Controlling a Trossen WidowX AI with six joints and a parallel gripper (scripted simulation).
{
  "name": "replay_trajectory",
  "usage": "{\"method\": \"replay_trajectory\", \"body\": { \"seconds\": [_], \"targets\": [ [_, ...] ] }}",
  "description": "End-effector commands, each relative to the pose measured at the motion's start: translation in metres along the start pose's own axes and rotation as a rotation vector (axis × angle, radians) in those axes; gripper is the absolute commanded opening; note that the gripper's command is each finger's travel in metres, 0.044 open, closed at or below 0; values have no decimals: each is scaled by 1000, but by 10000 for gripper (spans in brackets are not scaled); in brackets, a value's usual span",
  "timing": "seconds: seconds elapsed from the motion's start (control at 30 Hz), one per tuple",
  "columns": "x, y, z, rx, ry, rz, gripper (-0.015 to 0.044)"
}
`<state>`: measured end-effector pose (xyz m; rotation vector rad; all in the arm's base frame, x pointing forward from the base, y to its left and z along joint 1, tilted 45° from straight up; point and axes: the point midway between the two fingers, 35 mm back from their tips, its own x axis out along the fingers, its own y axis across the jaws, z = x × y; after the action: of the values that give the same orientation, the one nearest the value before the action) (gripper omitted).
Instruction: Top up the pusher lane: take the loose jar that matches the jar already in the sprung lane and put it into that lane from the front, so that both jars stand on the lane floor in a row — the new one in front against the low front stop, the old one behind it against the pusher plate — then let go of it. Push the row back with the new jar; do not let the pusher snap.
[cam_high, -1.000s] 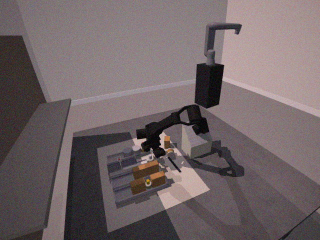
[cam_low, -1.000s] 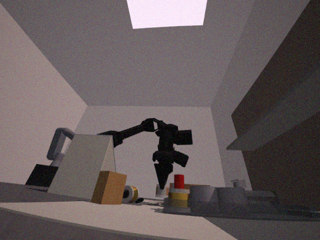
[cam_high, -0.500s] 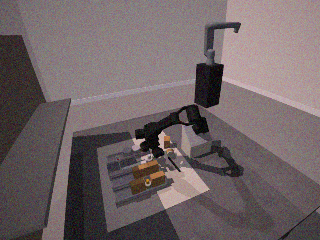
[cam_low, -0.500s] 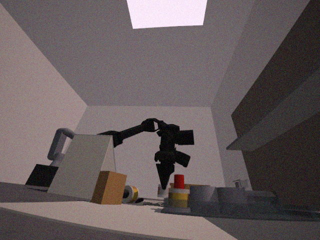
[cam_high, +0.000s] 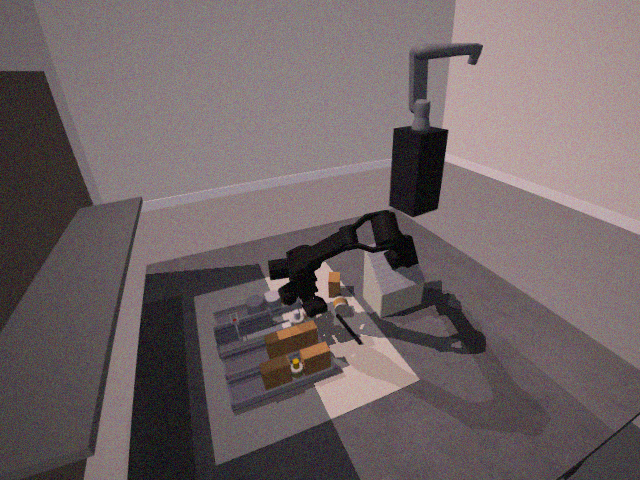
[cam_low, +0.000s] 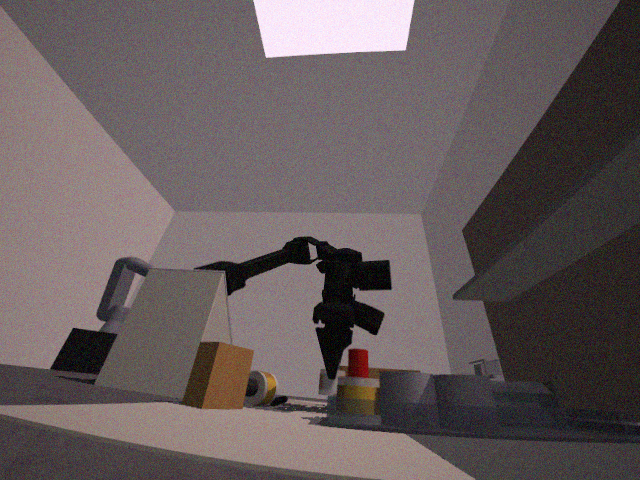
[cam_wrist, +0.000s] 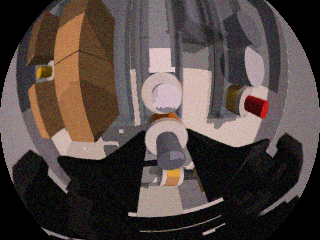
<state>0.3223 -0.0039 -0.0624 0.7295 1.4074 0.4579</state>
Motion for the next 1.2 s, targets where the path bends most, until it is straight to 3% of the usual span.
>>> {"method": "replay_trajectory", "body": {
  "seconds": [0.0, 1.17],
  "targets": [
    [-2, 2, 10, -14, -19, 3, 0],
    [-5, 4, 24, -15, -20, 3, 0]
  ]
}}
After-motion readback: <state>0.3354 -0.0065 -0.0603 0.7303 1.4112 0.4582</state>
